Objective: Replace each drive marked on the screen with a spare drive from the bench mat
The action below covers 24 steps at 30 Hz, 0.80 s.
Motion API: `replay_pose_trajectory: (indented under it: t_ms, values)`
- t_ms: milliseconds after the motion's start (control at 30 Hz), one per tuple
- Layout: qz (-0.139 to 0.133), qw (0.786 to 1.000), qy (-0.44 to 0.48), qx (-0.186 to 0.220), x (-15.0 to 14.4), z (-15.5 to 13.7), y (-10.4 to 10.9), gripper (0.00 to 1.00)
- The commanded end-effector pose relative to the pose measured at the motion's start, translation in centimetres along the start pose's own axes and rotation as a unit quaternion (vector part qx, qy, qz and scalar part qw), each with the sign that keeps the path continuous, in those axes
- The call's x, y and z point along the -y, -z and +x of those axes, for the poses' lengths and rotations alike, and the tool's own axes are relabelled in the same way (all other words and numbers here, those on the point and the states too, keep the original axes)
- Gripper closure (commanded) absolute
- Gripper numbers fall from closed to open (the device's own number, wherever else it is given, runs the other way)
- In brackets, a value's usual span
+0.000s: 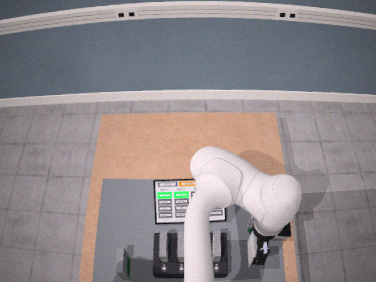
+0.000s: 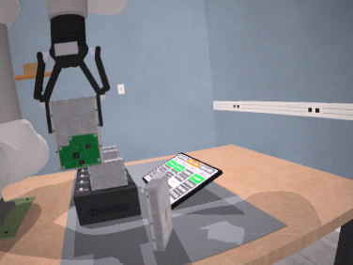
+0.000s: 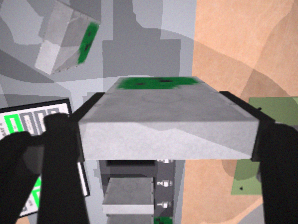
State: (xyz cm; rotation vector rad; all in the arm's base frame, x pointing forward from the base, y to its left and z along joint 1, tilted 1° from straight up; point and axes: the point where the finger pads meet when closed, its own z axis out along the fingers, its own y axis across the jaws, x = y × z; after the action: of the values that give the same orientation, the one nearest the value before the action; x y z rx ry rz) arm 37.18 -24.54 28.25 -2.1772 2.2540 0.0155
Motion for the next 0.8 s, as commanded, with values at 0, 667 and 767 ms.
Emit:
replay_pose_trajectory:
  t_ms: [0,667,767]
  values:
    - [0.001,1.000,0.000,0.000,-0.5,1.0,0.0,0.90]
    - [0.001,1.000,0.000,0.000,-1.2,2.1,0.0,0.90]
    - [0.001,1.000,0.000,0.000,-1.2,2.1,0.0,0.90]
